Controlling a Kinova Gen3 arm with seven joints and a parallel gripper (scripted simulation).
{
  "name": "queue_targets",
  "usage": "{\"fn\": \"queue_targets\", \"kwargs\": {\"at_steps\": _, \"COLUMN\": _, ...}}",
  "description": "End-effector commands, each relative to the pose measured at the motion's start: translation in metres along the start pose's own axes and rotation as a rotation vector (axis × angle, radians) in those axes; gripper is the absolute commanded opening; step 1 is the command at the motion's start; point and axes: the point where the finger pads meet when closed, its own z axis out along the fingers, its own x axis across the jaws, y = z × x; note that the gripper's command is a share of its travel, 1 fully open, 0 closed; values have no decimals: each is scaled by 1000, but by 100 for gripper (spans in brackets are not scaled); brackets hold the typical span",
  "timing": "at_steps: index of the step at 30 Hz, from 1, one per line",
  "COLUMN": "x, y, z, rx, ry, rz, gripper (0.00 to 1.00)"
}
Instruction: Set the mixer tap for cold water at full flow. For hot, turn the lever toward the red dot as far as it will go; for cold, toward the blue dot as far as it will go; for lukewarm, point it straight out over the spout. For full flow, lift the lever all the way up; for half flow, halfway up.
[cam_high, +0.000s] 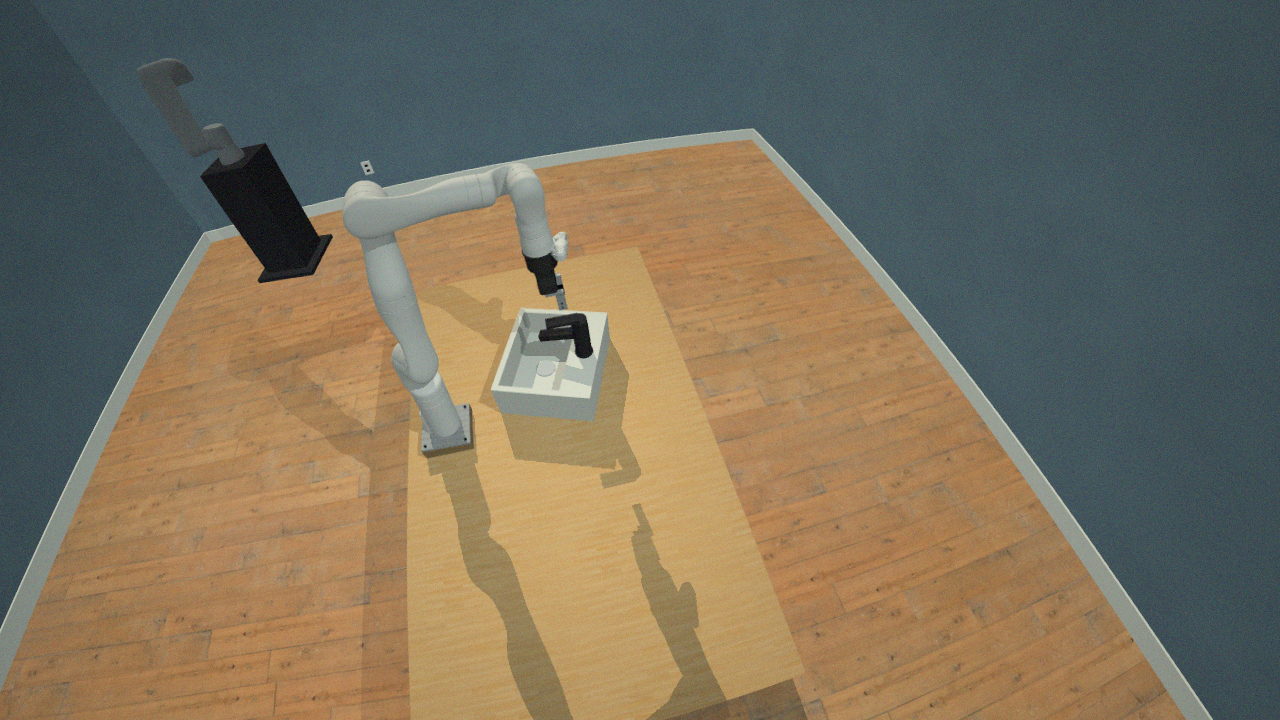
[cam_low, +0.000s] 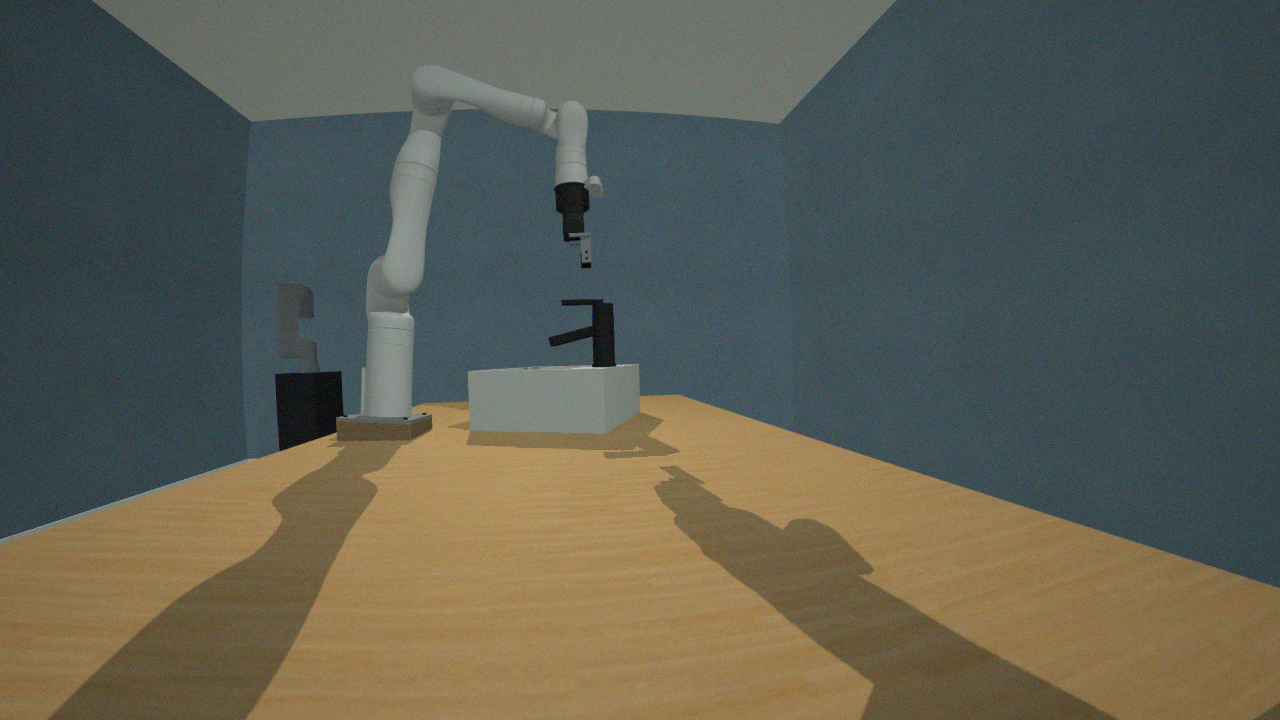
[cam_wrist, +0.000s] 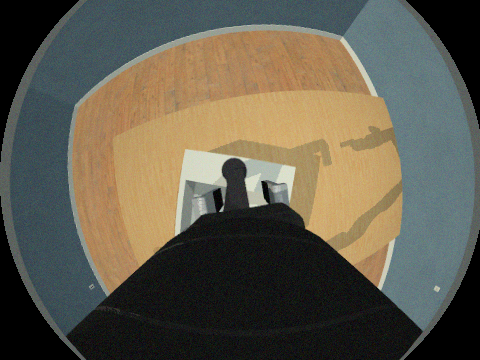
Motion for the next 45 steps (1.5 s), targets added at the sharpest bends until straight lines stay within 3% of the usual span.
{"fn": "queue_targets", "kwargs": {"at_steps": 1, "x": -1, "y": 2, "z": -1, "rx": 1, "ry": -5, "rz": -3, "gripper": 100}}
{"fn": "queue_targets", "kwargs": {"at_steps": 45, "x": -8, "y": 32, "z": 9, "rx": -30, "ry": -20, "rz": -11, "gripper": 100}}
